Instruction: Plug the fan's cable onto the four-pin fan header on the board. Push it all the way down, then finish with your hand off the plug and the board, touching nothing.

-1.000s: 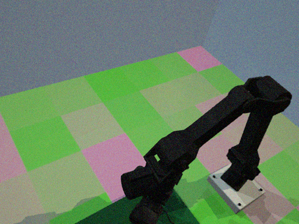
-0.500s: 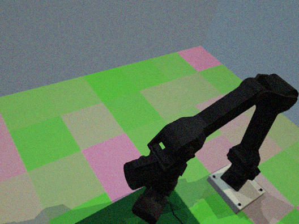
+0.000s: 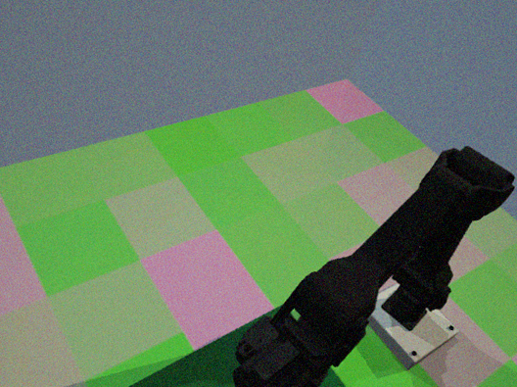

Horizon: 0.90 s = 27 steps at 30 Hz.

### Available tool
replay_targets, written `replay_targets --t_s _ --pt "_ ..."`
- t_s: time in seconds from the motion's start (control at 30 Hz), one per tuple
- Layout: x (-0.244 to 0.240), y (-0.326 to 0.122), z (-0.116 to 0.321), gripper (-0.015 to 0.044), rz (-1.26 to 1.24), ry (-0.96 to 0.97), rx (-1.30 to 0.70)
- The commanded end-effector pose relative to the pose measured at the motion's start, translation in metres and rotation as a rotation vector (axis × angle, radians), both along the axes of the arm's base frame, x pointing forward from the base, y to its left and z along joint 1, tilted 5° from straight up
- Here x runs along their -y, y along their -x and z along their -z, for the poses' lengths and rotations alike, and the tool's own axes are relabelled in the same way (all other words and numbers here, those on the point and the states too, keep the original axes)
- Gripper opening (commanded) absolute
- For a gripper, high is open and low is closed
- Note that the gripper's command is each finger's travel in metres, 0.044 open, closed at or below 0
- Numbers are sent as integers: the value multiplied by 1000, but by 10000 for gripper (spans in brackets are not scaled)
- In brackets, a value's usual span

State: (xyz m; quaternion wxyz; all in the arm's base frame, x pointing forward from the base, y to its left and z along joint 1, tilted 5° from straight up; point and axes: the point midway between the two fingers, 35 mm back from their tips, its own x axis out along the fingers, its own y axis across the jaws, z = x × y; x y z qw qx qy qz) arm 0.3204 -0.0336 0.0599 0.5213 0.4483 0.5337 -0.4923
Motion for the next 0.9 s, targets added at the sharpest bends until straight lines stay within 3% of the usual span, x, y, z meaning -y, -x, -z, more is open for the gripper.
replay_targets --t_s 0.0,0.87 --pt "-2 -3 -1 0 11 0 7" --pt "4 -5 -4 0 11 0 8"
